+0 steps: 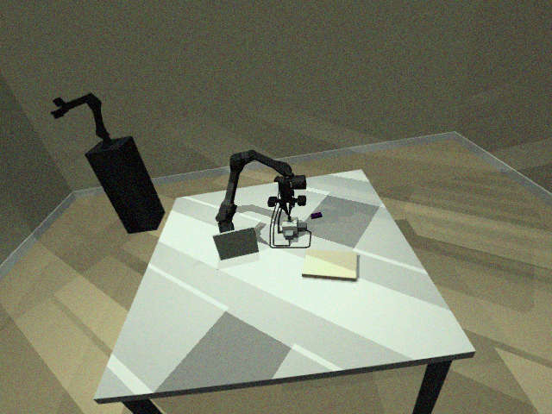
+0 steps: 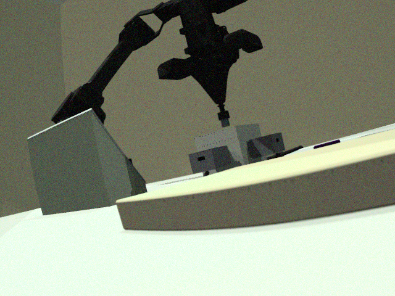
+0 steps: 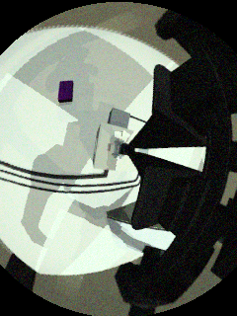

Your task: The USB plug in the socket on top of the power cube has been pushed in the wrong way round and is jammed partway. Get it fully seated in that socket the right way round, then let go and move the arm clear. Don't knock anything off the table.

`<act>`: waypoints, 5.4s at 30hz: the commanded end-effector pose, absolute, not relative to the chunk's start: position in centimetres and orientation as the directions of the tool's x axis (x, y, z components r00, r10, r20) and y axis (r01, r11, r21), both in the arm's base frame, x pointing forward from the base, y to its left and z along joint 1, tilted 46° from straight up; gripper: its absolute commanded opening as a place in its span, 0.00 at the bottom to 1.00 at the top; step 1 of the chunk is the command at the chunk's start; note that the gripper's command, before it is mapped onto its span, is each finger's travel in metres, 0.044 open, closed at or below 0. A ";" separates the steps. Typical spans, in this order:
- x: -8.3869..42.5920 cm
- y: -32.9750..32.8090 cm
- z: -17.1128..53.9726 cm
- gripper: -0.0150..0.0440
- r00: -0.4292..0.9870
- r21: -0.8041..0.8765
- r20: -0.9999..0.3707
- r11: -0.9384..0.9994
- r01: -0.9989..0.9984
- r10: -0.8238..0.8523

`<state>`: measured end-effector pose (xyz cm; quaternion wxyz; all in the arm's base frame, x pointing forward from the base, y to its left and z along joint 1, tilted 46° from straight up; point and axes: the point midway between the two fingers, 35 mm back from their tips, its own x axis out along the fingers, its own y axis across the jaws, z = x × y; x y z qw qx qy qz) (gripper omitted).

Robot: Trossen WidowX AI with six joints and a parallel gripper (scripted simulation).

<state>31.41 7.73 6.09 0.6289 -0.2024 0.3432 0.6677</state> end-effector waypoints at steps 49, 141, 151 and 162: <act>31.4 8.2 5.7 0.25 -0.126 0.206 -0.698 0.029 -0.978 0.705; 31.2 9.0 4.9 0.25 -0.126 0.206 -0.697 0.029 -0.978 0.706; 31.2 9.1 4.8 0.25 -0.126 0.206 -0.697 0.029 -0.978 0.706; 31.2 9.1 4.8 0.25 -0.126 0.206 -0.697 0.029 -0.978 0.706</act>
